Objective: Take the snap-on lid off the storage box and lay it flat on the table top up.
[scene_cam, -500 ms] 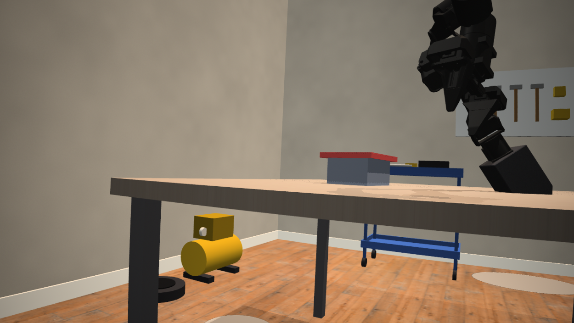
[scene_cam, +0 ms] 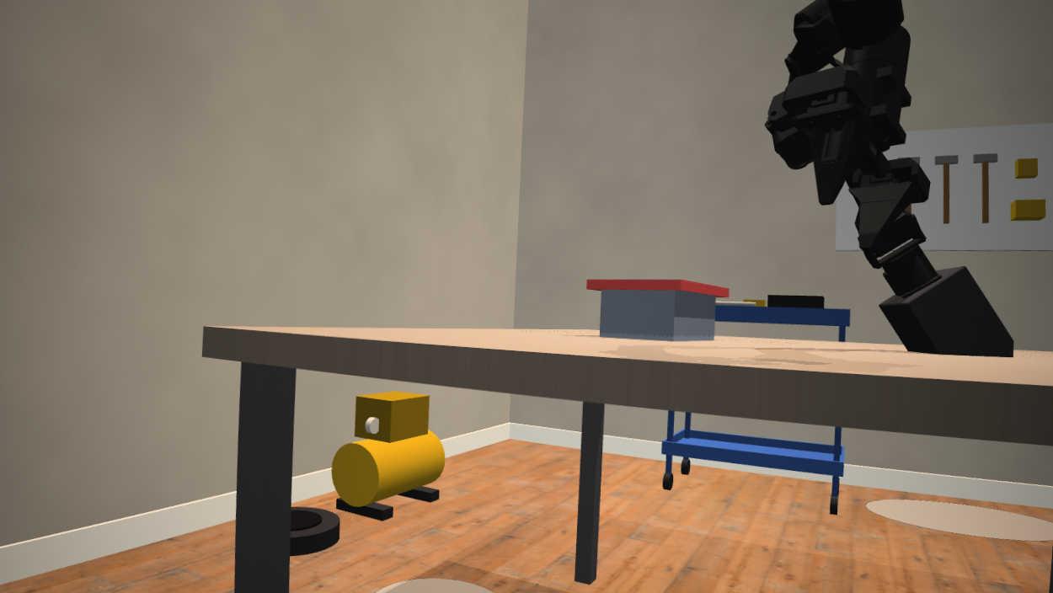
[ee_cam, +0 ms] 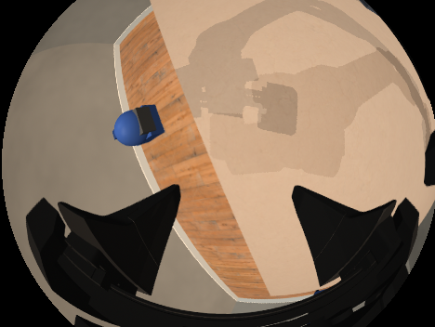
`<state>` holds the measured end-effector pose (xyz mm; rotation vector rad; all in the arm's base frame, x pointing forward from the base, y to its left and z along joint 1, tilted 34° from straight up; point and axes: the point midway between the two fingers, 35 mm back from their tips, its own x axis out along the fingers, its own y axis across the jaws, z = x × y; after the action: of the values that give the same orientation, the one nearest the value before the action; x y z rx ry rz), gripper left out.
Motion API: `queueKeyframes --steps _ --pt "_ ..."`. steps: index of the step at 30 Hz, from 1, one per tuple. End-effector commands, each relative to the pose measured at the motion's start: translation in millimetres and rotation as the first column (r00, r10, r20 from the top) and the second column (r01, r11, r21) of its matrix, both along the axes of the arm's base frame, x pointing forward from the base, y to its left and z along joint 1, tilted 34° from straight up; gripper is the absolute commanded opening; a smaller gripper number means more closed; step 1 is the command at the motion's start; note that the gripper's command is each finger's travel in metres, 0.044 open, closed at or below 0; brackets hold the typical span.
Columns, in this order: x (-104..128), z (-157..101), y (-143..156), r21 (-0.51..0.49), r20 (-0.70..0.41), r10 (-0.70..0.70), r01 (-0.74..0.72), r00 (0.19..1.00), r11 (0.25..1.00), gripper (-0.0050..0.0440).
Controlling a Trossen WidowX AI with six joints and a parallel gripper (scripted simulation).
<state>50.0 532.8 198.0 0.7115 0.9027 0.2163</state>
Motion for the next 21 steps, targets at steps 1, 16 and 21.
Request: queueKeyframes --steps 1,16,21 --pt "0 0 0 0.000 0.000 0.000 0.000 1.000 1.000 0.0400" --pt "-28 60 -17 0.063 -0.016 -0.001 0.002 1.000 0.998 0.0235" --pt "29 74 -41 0.088 -0.090 -0.081 0.089 0.993 0.992 0.0235"
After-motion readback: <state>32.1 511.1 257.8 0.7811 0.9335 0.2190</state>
